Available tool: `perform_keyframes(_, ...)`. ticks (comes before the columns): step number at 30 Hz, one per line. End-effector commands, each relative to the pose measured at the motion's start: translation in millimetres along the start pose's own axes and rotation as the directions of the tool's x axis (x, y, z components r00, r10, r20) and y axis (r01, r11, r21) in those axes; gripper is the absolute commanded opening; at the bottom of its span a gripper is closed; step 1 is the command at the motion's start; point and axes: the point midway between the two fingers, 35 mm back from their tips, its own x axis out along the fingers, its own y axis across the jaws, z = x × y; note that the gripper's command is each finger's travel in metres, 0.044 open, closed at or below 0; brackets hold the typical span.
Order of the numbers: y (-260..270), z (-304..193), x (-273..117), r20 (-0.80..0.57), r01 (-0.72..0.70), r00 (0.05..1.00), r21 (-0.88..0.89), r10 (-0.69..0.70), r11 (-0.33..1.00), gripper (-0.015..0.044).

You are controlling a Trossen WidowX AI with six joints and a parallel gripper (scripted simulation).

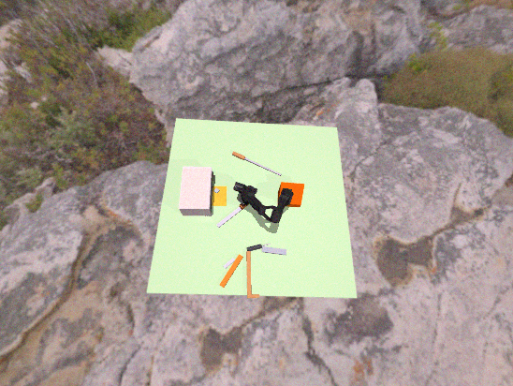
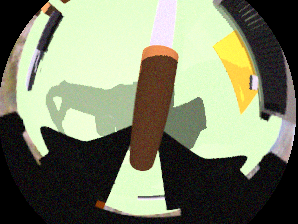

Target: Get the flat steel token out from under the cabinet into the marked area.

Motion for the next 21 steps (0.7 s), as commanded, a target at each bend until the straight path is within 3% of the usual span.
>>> perform_keyframes(1,-7.0,-1.3,-3.2,0.013,0.011,1.0,-0.007,-0.011,1.0,0.0)
perform_keyframes(21,-19.9,-12.3,-3.3,0.013,0.011,1.0,-0.007,-0.011,1.0,0.0)
